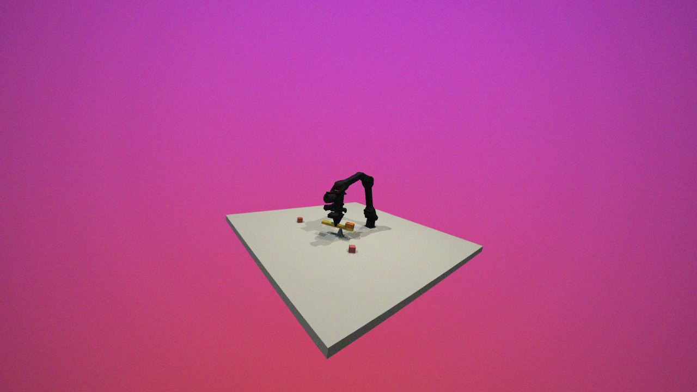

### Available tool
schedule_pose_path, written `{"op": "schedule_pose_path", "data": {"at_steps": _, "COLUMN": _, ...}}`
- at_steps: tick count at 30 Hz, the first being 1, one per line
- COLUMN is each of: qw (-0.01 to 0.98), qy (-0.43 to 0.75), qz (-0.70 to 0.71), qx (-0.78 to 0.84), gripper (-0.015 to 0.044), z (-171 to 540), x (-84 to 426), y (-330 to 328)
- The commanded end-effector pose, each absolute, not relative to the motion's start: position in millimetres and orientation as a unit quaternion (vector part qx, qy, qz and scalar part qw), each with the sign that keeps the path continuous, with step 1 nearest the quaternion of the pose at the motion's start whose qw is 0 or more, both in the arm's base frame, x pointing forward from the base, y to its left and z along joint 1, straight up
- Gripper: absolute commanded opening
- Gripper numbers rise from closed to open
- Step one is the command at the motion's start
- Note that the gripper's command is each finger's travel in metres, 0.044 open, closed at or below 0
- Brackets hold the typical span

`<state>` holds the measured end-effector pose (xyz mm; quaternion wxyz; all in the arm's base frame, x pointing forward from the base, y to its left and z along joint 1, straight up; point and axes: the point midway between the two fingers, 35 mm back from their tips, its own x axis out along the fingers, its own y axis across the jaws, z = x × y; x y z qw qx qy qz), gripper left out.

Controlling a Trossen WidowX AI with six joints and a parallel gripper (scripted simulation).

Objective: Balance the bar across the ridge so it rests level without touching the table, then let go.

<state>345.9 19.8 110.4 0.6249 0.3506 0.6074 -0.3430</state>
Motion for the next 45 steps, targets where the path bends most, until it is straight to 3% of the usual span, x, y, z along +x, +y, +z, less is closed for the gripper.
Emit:
{"op": "schedule_pose_path", "data": {"at_steps": 1, "qw": 0.625, "qy": 0.608, "qz": -0.341, "qx": 0.352, "gripper": 0.0, "z": 110.6, "x": 346.2, "y": 20.4}}
{"op": "schedule_pose_path", "data": {"at_steps": 45, "qw": 0.625, "qy": 0.608, "qz": -0.341, "qx": 0.352, "gripper": 0.0, "z": 106.8, "x": 346.2, "y": 20.6}}
